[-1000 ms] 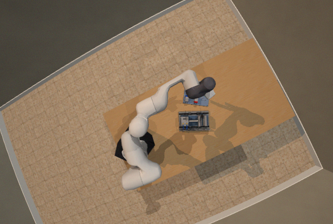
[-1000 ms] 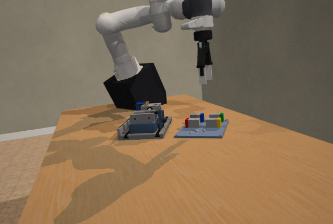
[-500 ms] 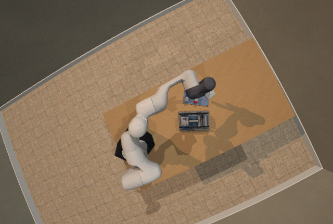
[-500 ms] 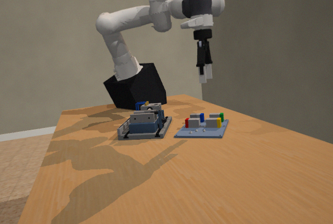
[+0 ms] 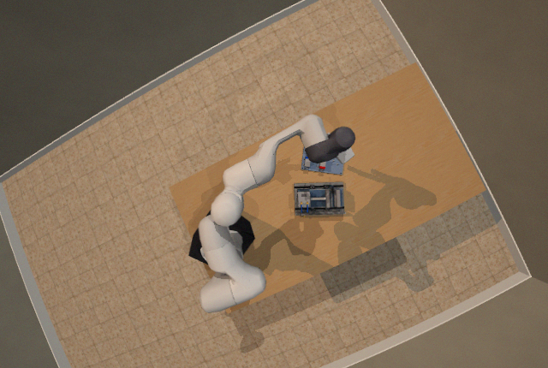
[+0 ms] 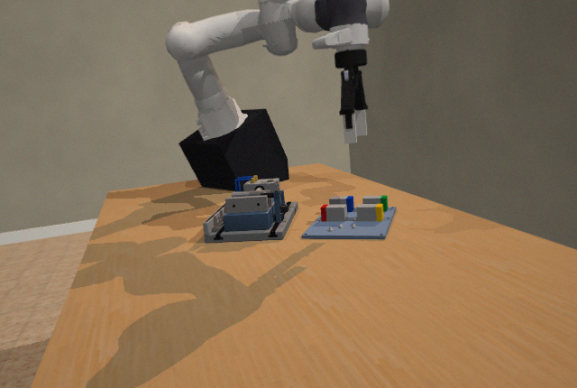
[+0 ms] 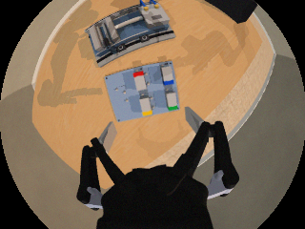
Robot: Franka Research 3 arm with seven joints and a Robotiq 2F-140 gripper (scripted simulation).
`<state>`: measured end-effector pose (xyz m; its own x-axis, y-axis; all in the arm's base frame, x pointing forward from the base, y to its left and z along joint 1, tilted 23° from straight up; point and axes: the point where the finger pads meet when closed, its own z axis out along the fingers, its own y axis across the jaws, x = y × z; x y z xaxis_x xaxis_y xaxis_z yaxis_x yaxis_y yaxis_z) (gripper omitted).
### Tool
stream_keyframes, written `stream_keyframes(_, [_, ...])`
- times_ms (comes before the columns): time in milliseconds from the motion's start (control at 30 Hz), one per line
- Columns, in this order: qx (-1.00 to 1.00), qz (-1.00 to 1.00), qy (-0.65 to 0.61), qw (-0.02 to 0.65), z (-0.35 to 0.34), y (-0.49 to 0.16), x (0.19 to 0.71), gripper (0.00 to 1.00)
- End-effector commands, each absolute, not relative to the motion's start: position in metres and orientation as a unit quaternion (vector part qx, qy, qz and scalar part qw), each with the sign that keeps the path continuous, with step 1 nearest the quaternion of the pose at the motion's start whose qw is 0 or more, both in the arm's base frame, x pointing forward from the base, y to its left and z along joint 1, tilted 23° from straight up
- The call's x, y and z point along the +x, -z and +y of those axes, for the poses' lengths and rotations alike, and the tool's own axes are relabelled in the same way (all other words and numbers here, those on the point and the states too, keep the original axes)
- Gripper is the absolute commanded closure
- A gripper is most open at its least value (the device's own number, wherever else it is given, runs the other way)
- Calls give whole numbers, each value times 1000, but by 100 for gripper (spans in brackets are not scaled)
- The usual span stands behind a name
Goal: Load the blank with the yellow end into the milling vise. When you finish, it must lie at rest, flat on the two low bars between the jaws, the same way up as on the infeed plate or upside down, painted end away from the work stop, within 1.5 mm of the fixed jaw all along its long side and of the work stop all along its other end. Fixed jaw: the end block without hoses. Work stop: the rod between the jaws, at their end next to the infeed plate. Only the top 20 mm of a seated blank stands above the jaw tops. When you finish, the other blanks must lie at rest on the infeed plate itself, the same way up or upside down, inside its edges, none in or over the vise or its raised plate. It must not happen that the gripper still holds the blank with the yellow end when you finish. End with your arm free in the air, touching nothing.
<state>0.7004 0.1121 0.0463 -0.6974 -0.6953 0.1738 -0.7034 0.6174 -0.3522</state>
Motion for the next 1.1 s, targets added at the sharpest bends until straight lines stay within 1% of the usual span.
stream_keyframes(0, [391, -898, -201, 12, 112, -48, 699, 0])
stream_keyframes(100, [391, -898, -201, 12, 112, -48, 699, 0])
stream_keyframes(267, [391, -898, -201, 12, 146, -41, 737, 0])
stream_keyframes(1067, [391, -898, -201, 12, 140, -43, 731, 0])
